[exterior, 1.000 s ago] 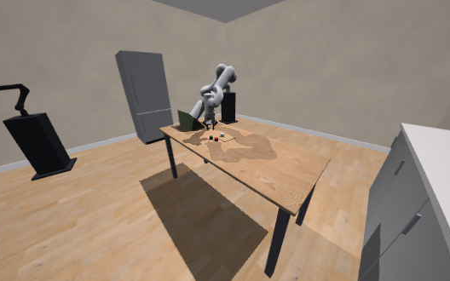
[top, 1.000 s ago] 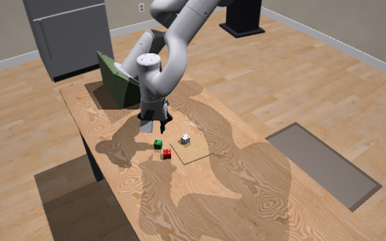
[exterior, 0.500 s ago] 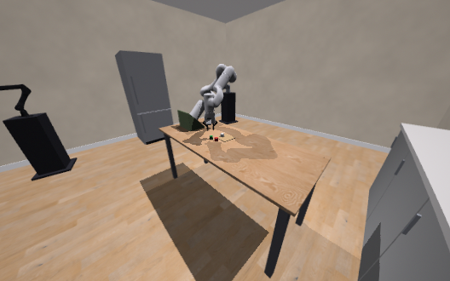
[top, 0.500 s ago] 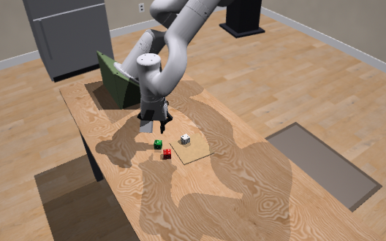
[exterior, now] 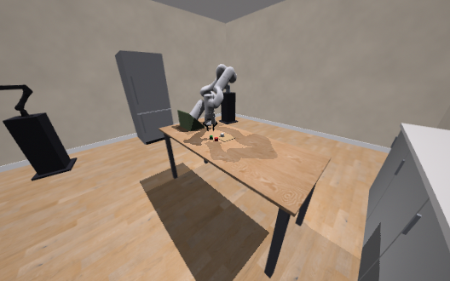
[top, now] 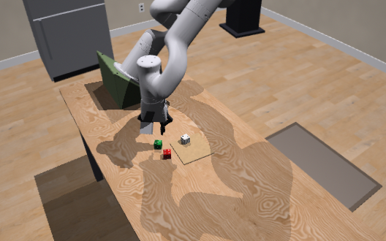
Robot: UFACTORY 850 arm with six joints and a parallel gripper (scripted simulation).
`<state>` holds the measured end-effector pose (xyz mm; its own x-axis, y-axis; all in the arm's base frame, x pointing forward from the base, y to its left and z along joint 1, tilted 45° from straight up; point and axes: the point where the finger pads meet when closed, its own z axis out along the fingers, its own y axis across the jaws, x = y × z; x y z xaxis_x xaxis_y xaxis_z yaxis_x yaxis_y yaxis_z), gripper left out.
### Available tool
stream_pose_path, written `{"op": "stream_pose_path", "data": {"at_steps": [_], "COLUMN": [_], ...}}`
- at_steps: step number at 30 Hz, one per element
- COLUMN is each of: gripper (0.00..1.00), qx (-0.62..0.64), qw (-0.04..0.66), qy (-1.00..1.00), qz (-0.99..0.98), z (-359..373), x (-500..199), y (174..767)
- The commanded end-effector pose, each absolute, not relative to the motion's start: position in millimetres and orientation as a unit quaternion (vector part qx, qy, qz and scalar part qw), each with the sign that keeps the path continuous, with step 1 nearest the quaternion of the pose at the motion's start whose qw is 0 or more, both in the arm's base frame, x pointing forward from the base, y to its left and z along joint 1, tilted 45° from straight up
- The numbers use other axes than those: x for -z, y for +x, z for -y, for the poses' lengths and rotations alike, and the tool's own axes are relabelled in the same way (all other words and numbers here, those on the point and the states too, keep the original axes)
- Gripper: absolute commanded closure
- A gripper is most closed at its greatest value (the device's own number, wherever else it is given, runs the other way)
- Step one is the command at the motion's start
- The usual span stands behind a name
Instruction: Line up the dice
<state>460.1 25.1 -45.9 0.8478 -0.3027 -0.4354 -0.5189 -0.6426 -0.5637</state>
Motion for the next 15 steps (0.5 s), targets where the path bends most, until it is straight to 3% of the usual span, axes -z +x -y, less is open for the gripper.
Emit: {"op": "stream_pose_path", "data": {"at_steps": [1, 15], "gripper": [0.53, 0.53], "qx": [-0.151, -0.151], "qw": [0.355, 0.355], "qy": [-0.893, -0.893], "qz": [-0.23, -0.23], "z": [-27, -39], "x": [48, 60], "y": [461, 460]}}
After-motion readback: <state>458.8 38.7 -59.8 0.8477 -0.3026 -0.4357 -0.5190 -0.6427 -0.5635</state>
